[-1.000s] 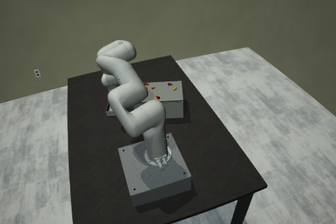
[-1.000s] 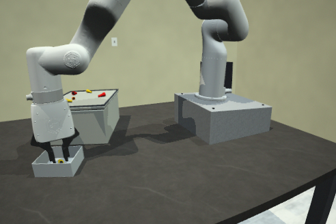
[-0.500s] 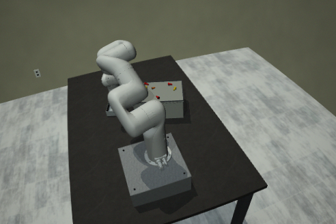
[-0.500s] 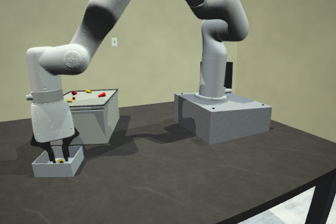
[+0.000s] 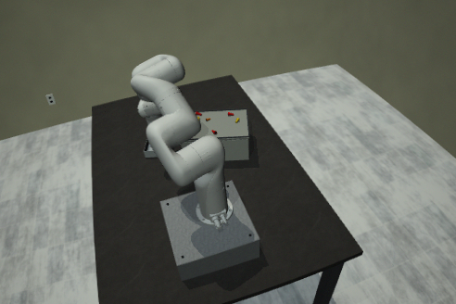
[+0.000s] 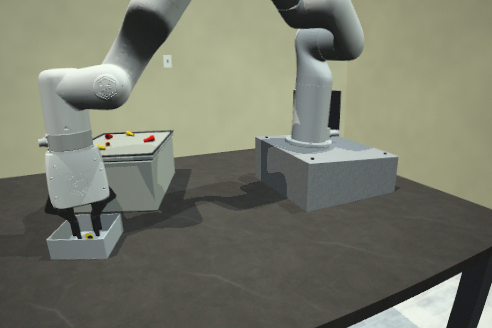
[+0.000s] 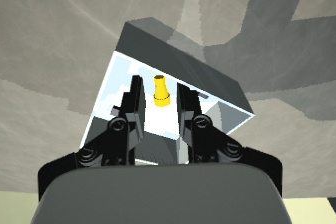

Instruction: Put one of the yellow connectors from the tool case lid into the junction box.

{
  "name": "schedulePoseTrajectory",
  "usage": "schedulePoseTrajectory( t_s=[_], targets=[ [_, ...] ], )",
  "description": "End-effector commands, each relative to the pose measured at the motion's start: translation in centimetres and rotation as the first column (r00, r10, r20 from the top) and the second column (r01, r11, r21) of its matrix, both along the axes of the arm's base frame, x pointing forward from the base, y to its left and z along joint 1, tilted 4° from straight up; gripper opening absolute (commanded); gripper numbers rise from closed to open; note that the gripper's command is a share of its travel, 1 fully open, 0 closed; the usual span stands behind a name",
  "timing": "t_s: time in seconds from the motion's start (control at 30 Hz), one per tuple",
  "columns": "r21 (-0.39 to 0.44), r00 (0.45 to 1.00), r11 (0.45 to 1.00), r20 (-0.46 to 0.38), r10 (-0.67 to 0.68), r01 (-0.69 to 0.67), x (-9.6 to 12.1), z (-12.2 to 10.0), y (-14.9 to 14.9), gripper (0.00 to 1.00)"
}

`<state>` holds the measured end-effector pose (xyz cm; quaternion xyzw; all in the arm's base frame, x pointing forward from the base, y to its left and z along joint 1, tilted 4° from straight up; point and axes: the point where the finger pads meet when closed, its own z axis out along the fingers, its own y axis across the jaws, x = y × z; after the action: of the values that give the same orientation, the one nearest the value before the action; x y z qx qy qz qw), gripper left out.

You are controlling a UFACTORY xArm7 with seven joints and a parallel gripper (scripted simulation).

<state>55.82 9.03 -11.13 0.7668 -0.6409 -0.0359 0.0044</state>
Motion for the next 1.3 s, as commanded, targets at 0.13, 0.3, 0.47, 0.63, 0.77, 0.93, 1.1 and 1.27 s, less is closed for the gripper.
schedulePoseTrajectory(
  t_s=[0.13, 0.3, 0.47, 0.63, 0.77, 0.93, 1.1, 1.27],
  targets=[
    [0.001, 1.0, 1.0, 0.005, 0.0, 0.0, 0.2, 0.2, 0.0, 0.29],
    [0.001, 1.0, 1.0, 0.005, 0.0, 0.0, 0.2, 0.5, 0.0, 0.29],
    [0.001, 1.0, 1.0, 0.005, 0.0, 0.0, 0.4, 3.9, -0.1, 0.29],
    [0.001, 1.0, 1.0, 0.005, 0.0, 0.0, 0.8, 11.3, -0.4, 0.29],
    [0.001, 1.0, 1.0, 0.005, 0.0, 0.0, 1.1, 16.5, -0.6, 0.29],
    [0.001, 1.0, 1.0, 0.005, 0.0, 0.0, 1.3, 18.8, -0.7, 0.29],
    [0.001, 1.0, 1.0, 0.005, 0.0, 0.0, 1.3, 19.5, -0.8, 0.29],
    [0.001, 1.0, 1.0, 0.005, 0.0, 0.0, 1.3, 19.5, -0.8, 0.29]
  ],
)
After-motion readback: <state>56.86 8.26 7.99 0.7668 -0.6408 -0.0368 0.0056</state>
